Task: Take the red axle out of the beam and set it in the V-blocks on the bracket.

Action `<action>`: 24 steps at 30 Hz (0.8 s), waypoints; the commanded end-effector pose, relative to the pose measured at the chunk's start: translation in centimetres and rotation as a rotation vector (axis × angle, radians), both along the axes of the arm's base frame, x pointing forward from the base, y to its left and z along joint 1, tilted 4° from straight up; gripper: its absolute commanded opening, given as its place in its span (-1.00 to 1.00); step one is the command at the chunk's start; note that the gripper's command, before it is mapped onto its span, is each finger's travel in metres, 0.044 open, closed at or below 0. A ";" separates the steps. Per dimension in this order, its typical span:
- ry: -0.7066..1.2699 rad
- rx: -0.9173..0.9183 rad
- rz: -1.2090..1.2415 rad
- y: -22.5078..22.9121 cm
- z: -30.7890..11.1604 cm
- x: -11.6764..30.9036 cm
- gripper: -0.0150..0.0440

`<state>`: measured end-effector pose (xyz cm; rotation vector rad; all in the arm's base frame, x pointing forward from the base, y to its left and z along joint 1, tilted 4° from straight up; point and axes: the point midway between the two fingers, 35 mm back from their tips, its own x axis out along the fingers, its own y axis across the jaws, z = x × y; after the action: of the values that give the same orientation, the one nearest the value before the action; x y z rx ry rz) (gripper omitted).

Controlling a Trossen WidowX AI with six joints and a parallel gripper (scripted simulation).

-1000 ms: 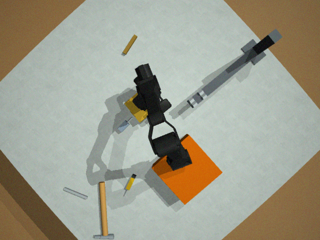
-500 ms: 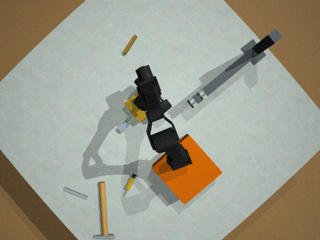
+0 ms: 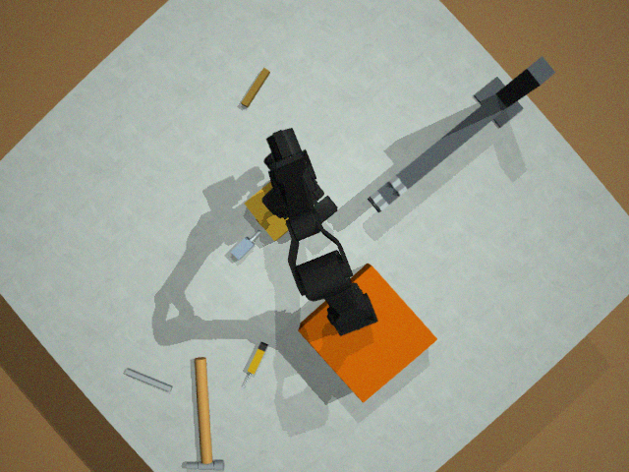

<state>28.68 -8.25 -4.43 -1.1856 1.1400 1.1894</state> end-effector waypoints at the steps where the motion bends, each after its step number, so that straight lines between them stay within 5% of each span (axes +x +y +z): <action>1: 0.000 0.000 0.000 0.0 0.0 0.0 -0.36; 24: 0.000 -0.002 -0.001 -2.1 0.0 0.3 -0.49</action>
<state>28.65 -9.75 -4.56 -1.1786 1.1452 1.1914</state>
